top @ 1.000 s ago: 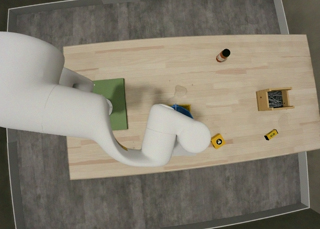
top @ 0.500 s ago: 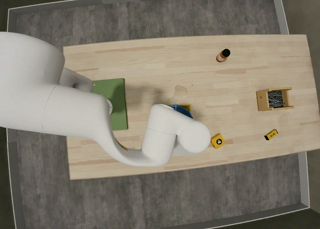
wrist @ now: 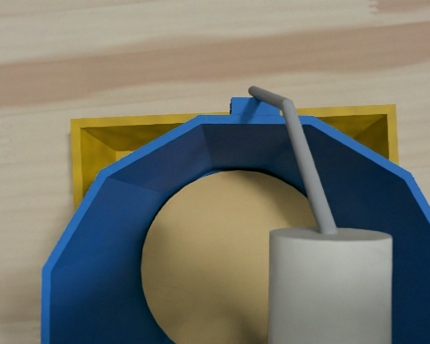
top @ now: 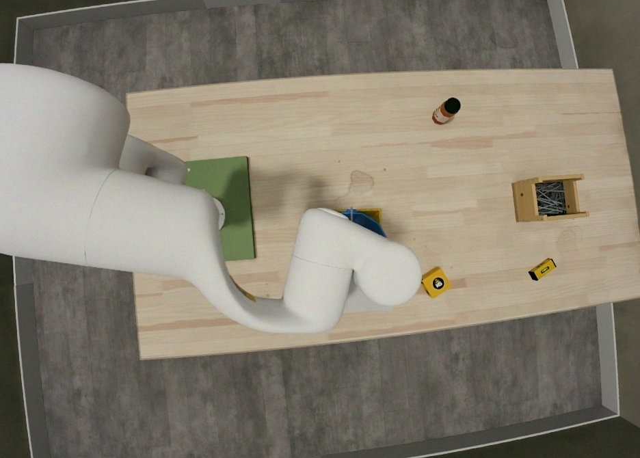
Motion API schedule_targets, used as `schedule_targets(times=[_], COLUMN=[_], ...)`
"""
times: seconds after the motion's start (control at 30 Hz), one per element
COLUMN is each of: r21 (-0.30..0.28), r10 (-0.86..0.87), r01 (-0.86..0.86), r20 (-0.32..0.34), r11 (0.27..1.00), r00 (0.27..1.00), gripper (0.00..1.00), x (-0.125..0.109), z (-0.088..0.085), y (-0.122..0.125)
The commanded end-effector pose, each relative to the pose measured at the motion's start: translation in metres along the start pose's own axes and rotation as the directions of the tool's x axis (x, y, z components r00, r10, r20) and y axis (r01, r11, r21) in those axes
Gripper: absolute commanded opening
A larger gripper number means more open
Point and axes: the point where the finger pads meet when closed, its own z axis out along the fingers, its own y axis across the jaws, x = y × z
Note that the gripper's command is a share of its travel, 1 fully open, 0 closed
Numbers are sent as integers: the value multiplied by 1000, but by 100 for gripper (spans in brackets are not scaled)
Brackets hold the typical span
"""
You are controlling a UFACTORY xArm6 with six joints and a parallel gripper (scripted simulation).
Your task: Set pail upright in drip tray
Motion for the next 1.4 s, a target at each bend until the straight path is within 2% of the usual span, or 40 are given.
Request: schedule_targets(times=[0.0, 0.5, 0.9, 1.37], r21=[4, 4, 4, 4], r10=[0, 0, 0, 0], r01=[0, 0, 0, 0], r20=[-1, -1, -1, -1], r11=[1000, 1000, 1000, 1000], r00=[1000, 1000, 1000, 1000], gripper=[100, 100, 100, 100], x=[0, 0, 0, 0], z=[-2, -11, -32, -65], y=[-1, -1, -1, -1])
